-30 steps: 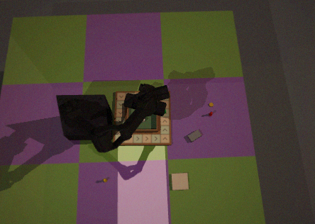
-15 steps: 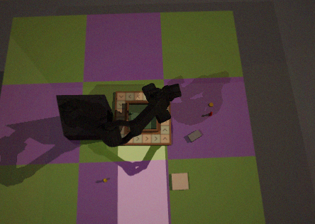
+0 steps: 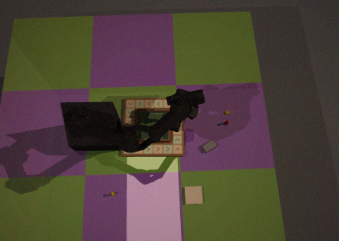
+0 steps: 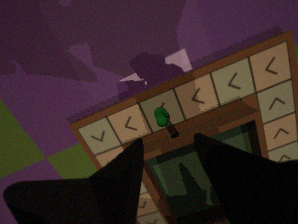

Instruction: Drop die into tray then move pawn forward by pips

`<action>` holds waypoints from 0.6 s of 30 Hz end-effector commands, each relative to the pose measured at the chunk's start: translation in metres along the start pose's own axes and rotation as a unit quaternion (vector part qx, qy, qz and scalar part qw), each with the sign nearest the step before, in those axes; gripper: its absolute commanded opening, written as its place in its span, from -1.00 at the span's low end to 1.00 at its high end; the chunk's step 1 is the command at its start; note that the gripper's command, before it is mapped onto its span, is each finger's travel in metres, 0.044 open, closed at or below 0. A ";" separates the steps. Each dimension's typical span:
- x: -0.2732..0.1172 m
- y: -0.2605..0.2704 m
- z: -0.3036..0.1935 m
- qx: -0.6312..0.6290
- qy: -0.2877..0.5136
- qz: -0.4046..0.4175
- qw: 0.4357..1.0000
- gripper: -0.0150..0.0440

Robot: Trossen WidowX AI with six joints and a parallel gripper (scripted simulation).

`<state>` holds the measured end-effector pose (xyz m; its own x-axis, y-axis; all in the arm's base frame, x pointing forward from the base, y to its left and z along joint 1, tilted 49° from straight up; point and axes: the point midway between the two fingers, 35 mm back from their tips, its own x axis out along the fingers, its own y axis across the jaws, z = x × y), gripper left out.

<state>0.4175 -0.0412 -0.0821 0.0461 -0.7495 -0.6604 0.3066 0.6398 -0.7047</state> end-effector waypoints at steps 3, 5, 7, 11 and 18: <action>0.003 0.002 0.002 0.029 0.000 -0.004 1.000 0.19; 0.005 0.002 0.002 0.029 0.000 -0.005 1.000 0.19; 0.016 0.001 0.002 0.029 0.000 -0.005 1.000 0.19; 0.018 0.001 0.002 0.029 0.000 -0.005 1.000 0.19; 0.027 0.002 0.002 0.029 0.000 -0.005 1.000 0.19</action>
<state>0.4225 -0.0555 -0.0955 0.0491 -0.7517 -0.6577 0.3678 0.6258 -0.6878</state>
